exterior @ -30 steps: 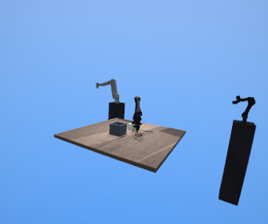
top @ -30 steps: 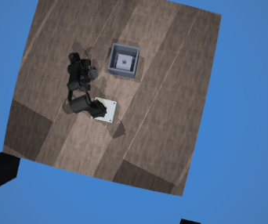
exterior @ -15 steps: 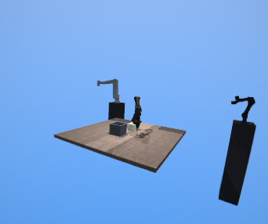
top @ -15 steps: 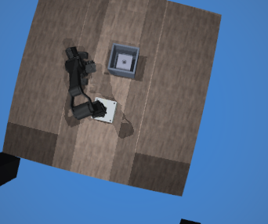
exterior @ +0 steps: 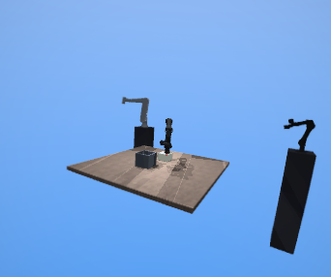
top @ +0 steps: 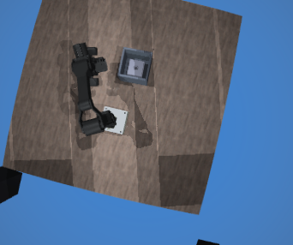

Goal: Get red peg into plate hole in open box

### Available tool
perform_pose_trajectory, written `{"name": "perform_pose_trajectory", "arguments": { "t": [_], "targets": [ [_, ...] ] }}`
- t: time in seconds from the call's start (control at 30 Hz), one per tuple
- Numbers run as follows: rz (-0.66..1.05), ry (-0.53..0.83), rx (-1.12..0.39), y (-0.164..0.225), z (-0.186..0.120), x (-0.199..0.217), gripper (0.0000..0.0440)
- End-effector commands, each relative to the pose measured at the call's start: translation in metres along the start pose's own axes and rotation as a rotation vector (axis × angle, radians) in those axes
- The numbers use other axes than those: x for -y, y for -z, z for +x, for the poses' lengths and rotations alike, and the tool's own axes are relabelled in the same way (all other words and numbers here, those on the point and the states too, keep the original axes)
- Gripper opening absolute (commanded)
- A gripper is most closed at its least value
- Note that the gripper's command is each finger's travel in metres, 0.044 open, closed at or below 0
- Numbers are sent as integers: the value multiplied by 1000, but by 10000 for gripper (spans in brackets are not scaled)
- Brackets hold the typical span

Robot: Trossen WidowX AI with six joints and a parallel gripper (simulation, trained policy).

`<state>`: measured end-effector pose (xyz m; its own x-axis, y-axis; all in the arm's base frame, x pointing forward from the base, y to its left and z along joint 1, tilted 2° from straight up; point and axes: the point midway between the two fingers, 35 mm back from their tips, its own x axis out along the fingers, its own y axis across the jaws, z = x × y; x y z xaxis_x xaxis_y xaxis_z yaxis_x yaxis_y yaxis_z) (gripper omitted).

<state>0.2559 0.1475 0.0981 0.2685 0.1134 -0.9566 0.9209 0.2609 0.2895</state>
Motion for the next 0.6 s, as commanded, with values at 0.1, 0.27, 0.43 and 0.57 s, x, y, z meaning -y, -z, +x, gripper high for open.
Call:
{"name": "perform_pose_trajectory", "arguments": {
  "t": [0.1,0.27,0.43,0.57],
  "targets": [
    [-4,-31,41,-23,-21,-16,0],
    [2,-35,74,-42,-29,-23,0],
    [11,-29,105,-61,-34,-25,0],
    [19,-17,125,-76,-36,-26,0]
  ]
}}
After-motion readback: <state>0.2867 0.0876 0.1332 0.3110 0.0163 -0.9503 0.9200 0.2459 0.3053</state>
